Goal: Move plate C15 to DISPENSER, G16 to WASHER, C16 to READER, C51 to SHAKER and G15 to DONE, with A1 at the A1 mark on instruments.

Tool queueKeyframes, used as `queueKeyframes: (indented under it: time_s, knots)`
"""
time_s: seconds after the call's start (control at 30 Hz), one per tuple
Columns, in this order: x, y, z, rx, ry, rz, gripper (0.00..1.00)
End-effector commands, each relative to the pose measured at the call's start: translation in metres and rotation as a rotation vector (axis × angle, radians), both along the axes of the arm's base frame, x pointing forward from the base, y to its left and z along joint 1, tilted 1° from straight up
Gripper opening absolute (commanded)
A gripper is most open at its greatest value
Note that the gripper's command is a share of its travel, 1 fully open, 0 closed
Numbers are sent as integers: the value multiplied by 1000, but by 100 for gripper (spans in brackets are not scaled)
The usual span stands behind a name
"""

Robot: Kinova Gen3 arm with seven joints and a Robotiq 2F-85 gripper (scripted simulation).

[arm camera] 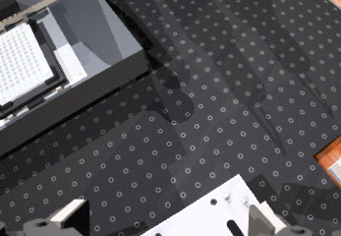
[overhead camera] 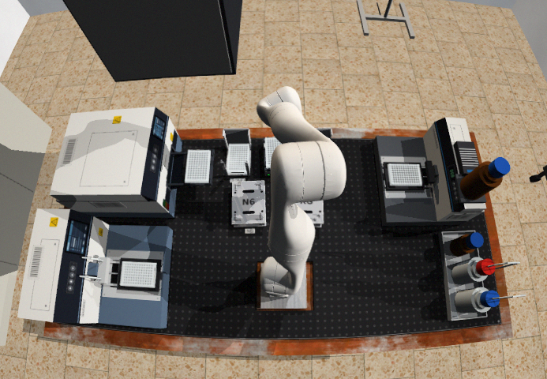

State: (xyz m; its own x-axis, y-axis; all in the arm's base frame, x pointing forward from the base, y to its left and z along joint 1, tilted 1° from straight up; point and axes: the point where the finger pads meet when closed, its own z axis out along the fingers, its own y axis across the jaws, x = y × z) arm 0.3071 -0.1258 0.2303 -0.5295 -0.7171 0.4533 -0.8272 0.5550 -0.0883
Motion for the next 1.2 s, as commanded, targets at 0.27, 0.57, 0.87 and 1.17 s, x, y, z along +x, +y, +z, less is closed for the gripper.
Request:
queueKeyframes:
  time_s: [0.27,0.57,0.87,1.17]
  knots:
    - [-1,23,-6,70,-47,-43,100]
    - [-3,45,-12,137,-91,-85,100]
    - [-4,62,-17,189,-125,-117,100]
    - [-5,84,-23,256,-168,-159,100]
